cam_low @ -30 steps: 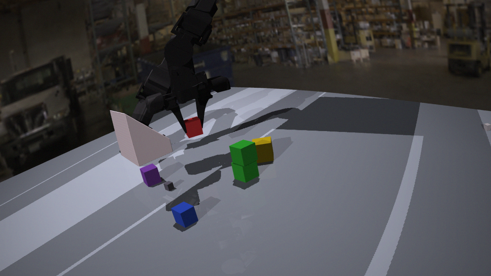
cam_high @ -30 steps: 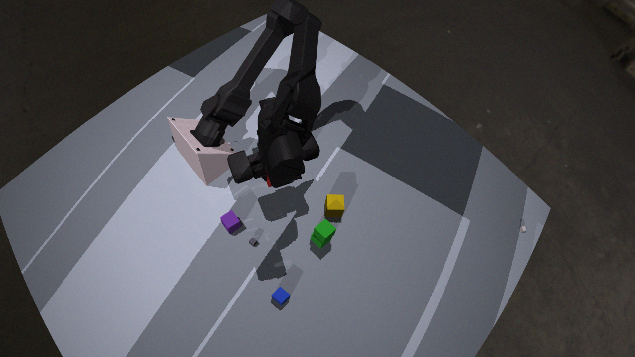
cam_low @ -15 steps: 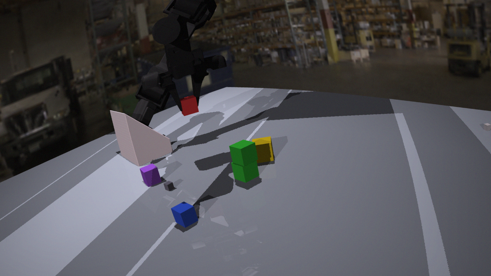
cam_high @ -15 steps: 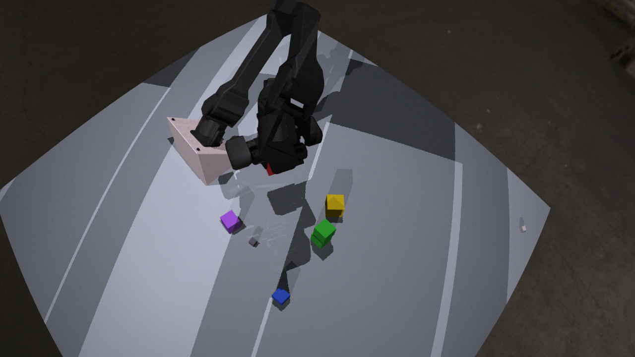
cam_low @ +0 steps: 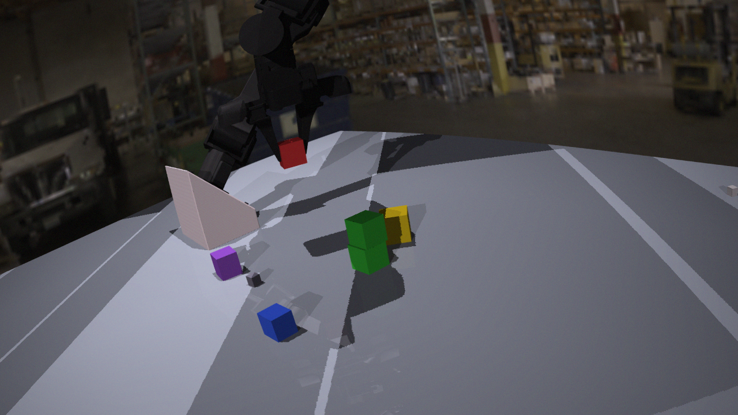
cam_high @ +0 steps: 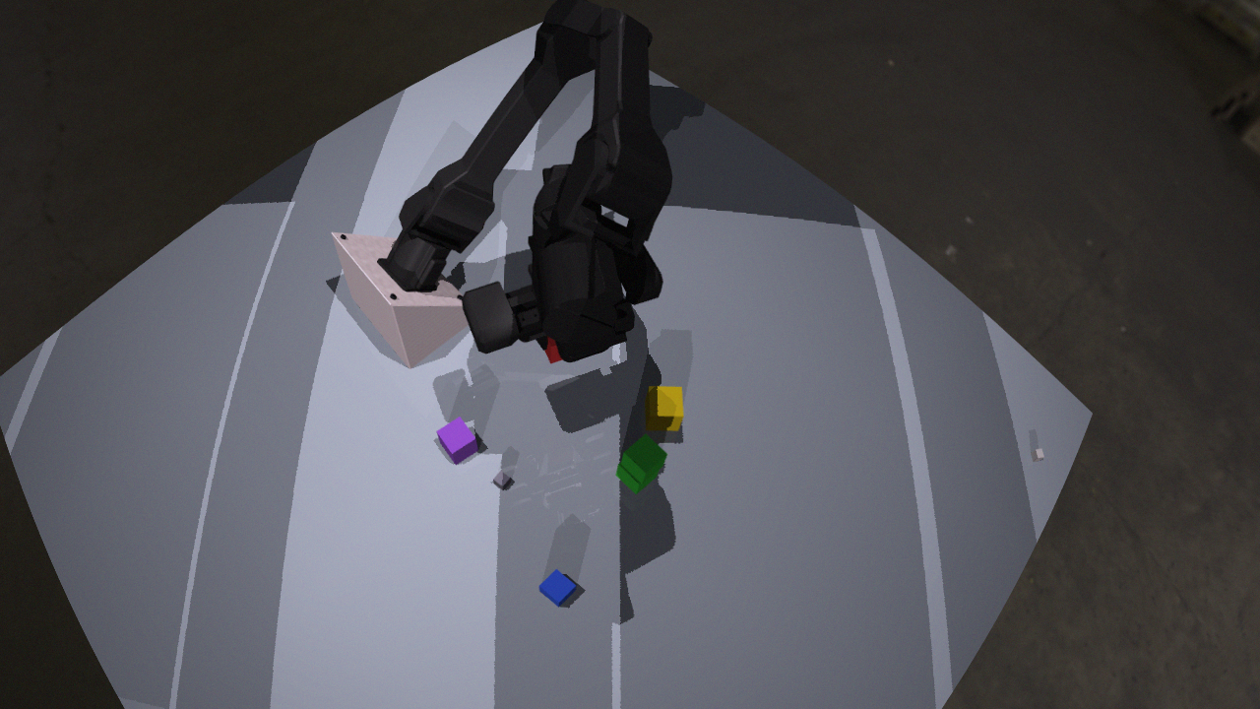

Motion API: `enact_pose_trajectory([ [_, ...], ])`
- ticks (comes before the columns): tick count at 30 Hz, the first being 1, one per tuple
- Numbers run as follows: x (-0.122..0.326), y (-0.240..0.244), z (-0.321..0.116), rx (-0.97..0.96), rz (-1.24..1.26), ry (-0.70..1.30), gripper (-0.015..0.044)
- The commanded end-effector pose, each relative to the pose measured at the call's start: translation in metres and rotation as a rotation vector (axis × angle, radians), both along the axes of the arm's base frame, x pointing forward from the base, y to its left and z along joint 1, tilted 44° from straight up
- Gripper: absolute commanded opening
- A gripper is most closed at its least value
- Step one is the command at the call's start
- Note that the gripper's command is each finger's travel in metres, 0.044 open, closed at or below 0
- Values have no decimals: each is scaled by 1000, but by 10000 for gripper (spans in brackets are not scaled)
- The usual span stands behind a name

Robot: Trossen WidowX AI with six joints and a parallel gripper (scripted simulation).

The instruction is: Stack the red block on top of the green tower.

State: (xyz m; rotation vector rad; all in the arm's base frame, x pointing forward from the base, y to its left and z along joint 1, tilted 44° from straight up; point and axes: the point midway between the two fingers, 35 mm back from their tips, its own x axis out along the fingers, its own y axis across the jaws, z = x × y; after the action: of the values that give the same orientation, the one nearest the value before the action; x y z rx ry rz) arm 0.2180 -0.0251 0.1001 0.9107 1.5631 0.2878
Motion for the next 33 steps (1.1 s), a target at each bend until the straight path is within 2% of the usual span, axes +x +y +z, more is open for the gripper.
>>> enact_pose_trajectory([
  [1, 20, -4, 2, -1, -4, -3, 0],
  [26, 129, -3, 1, 3, -3, -12, 0],
  [33, 133, 2, -5, 4, -3, -13, 0],
])
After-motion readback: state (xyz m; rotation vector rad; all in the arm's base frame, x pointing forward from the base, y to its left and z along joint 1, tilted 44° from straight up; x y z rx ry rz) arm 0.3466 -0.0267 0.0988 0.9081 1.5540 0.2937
